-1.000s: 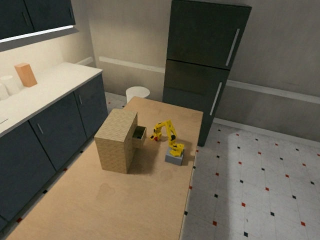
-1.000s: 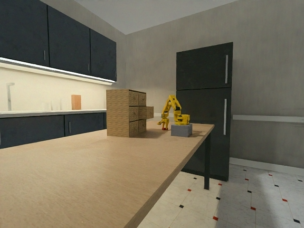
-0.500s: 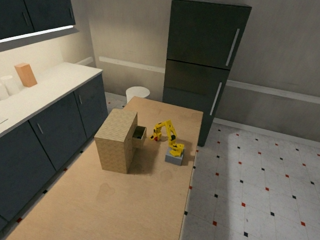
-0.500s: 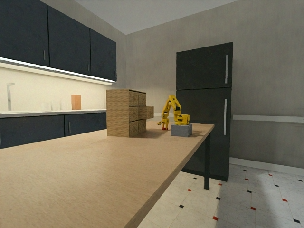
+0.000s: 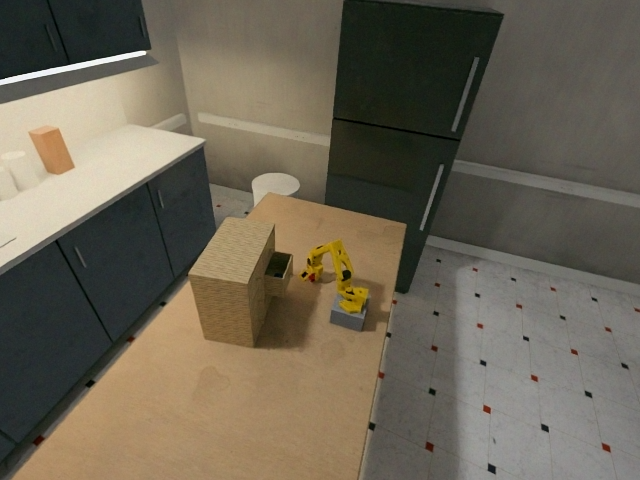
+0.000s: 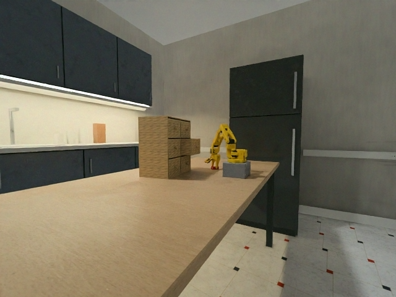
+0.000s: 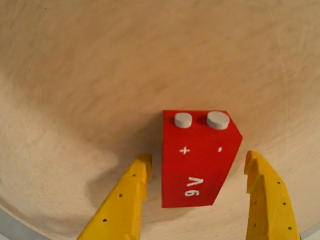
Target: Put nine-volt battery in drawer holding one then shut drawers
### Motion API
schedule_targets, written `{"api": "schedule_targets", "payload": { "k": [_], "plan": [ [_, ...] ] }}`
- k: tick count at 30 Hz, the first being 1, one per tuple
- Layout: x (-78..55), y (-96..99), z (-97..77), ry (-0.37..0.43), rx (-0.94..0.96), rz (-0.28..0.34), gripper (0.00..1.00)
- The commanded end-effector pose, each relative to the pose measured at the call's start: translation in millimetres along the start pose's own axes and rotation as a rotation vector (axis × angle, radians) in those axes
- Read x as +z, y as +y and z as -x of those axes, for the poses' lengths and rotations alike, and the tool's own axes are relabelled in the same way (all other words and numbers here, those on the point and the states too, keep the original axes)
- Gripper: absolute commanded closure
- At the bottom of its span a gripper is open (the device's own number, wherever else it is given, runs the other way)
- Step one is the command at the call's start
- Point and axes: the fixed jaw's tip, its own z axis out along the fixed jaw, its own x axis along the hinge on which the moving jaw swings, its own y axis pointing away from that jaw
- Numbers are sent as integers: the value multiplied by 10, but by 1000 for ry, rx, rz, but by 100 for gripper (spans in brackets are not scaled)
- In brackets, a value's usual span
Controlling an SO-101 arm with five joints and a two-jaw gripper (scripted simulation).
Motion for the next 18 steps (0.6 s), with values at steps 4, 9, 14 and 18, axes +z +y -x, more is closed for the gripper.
{"api": "schedule_targets", "payload": {
  "k": [4, 9, 14, 18],
  "plan": [
    [12, -14, 2, -1, 2, -6, 70],
    [12, -14, 2, -1, 2, -6, 72],
    [12, -14, 2, -1, 2, -6, 75],
    [12, -14, 2, -1, 2, -6, 78]
  ]
}}
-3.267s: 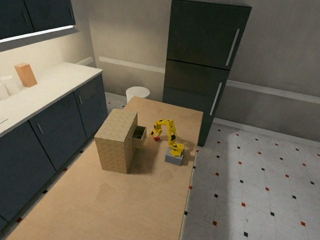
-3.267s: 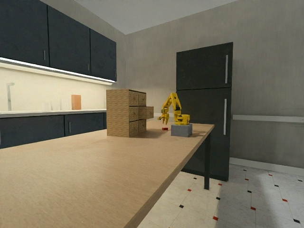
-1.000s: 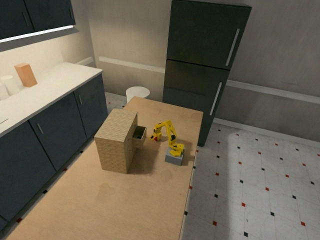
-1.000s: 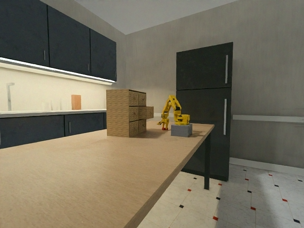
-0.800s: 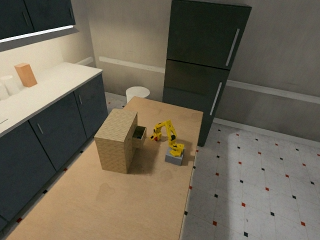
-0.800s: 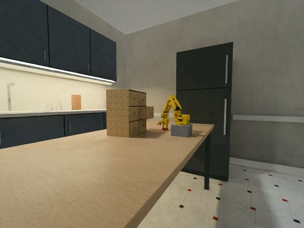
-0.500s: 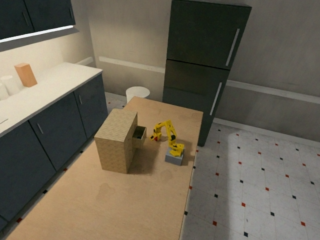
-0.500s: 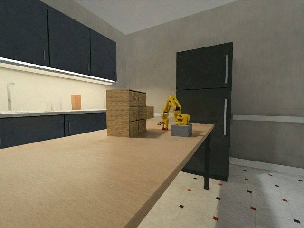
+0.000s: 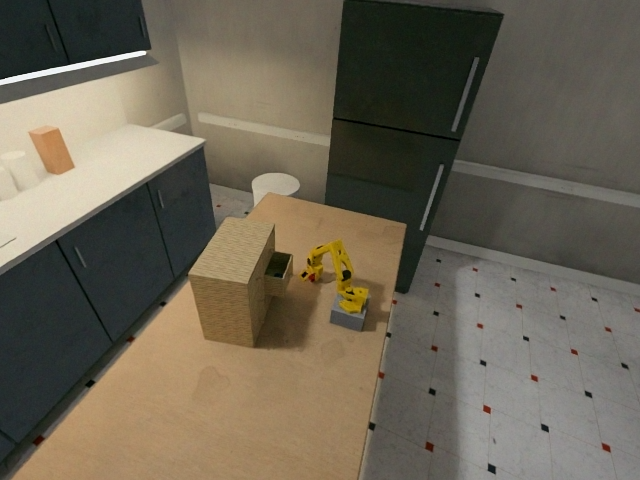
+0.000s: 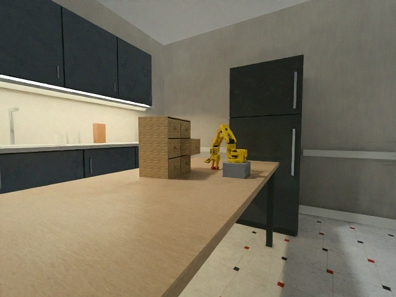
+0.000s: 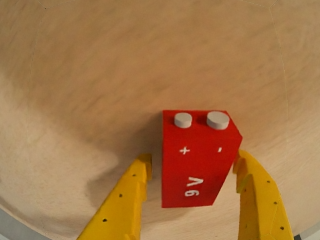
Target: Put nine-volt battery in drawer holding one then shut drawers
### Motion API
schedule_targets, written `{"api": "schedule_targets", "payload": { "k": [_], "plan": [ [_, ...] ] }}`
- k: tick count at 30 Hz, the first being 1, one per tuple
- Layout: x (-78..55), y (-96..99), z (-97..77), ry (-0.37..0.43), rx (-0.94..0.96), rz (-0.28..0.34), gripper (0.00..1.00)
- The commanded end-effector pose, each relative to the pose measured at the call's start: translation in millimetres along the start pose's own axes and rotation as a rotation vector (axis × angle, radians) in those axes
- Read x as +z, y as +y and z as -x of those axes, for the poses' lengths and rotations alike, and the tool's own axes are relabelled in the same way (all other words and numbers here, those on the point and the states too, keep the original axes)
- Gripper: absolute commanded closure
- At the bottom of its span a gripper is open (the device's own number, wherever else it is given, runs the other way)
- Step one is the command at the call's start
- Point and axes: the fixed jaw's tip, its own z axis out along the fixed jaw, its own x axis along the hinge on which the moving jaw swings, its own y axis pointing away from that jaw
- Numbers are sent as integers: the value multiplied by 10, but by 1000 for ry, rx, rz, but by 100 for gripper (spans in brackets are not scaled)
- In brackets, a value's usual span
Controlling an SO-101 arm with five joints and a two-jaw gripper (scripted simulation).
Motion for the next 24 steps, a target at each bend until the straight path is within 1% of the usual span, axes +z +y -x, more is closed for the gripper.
{"api": "schedule_targets", "payload": {
  "k": [1, 24],
  "plan": [
    [12, -13, 2, -1, 2, -6, 78],
    [12, -13, 2, -1, 2, -6, 91]
  ]
}}
